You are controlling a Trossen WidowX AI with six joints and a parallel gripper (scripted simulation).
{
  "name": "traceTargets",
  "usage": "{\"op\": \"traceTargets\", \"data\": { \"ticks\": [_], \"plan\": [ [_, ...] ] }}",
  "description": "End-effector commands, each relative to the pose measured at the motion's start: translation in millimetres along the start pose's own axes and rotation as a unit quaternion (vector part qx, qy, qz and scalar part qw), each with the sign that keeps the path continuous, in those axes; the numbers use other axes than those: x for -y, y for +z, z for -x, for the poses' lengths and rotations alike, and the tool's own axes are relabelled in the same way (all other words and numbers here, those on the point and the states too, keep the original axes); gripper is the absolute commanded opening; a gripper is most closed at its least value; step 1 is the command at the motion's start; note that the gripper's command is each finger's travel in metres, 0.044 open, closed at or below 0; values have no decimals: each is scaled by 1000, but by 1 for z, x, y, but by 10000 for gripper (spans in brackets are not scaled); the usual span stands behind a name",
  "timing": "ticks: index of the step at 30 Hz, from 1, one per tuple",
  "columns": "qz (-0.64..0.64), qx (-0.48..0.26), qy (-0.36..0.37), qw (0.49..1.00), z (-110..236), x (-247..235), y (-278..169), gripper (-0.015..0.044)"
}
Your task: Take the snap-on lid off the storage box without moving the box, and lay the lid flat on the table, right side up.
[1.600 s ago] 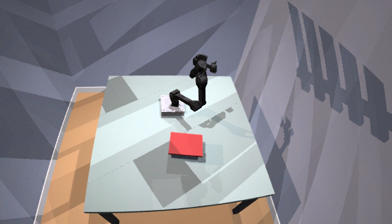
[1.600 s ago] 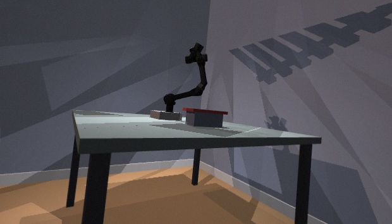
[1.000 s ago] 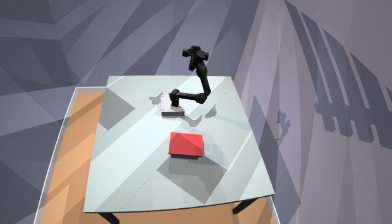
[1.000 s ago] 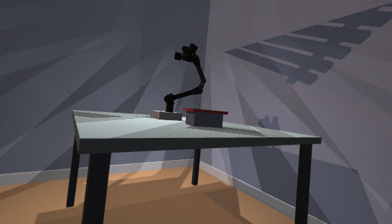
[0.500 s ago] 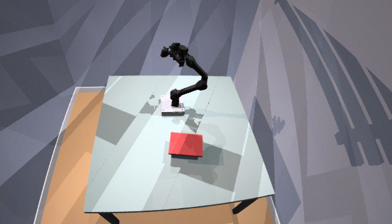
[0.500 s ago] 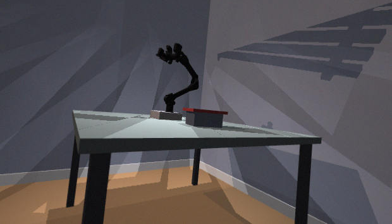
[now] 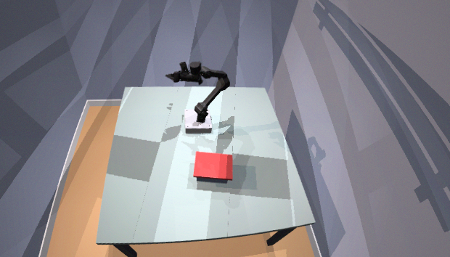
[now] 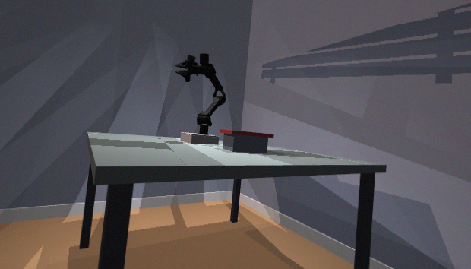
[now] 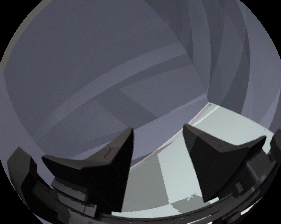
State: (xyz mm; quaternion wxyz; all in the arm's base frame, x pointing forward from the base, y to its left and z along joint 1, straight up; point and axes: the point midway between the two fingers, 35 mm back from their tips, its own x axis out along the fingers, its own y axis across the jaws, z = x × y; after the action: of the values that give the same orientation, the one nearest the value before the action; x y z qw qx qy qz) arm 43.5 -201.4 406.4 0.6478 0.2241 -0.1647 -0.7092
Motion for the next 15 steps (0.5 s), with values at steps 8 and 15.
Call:
{"op": "traceTargets", "data": {
  "ticks": [8, 15],
  "plan": [
    [-89, -221, 148, 960, 32, -77, -129, 235],
    [-120, -361, 195, 904, 89, -101, -201, 235]
  ]
}}
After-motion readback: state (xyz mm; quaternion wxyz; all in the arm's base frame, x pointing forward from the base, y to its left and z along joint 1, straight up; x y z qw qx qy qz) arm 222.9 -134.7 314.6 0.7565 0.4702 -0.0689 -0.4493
